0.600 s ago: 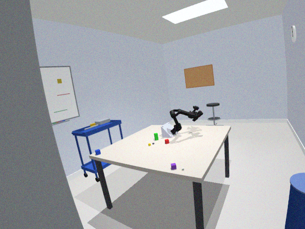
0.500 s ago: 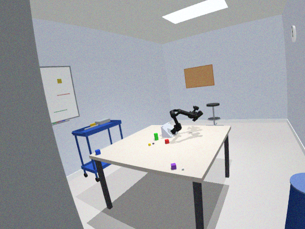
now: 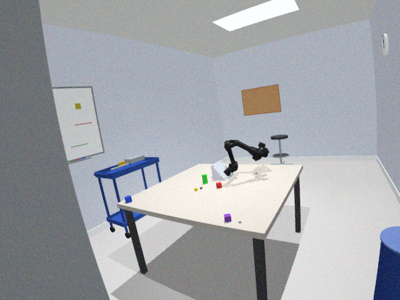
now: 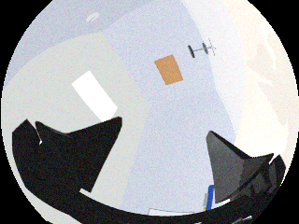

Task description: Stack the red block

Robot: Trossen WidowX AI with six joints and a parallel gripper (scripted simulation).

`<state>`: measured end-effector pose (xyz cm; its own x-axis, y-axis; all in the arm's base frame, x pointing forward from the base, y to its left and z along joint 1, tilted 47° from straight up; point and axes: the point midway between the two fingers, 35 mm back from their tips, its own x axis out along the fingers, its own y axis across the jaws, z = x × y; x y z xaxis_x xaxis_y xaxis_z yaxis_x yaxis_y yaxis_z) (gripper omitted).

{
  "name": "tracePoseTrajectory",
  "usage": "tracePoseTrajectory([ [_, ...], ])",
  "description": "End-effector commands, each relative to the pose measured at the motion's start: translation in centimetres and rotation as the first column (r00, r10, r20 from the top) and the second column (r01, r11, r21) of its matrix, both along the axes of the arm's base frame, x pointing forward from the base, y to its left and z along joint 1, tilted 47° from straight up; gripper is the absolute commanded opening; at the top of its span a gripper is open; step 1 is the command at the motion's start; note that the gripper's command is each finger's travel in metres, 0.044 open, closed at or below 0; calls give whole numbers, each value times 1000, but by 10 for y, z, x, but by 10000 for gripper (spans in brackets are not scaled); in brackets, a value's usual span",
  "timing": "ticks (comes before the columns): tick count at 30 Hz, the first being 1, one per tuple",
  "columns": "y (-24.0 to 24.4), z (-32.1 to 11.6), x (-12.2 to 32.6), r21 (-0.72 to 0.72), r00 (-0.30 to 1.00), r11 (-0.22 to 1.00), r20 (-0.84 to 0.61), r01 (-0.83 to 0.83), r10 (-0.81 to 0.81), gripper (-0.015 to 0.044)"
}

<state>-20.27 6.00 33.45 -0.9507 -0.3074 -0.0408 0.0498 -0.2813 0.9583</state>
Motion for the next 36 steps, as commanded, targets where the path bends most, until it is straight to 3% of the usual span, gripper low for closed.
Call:
tracePoseTrajectory([
  [1,30,2,4,51,991,990,-2,135,-135,440],
  [10,92,4,28,164,910,898,-4,409,-414,440],
  [20,152,4,77,291,736,704,1,647,-677,440],
  [36,210,0,194,493,330,301,31,816,-944,440],
])
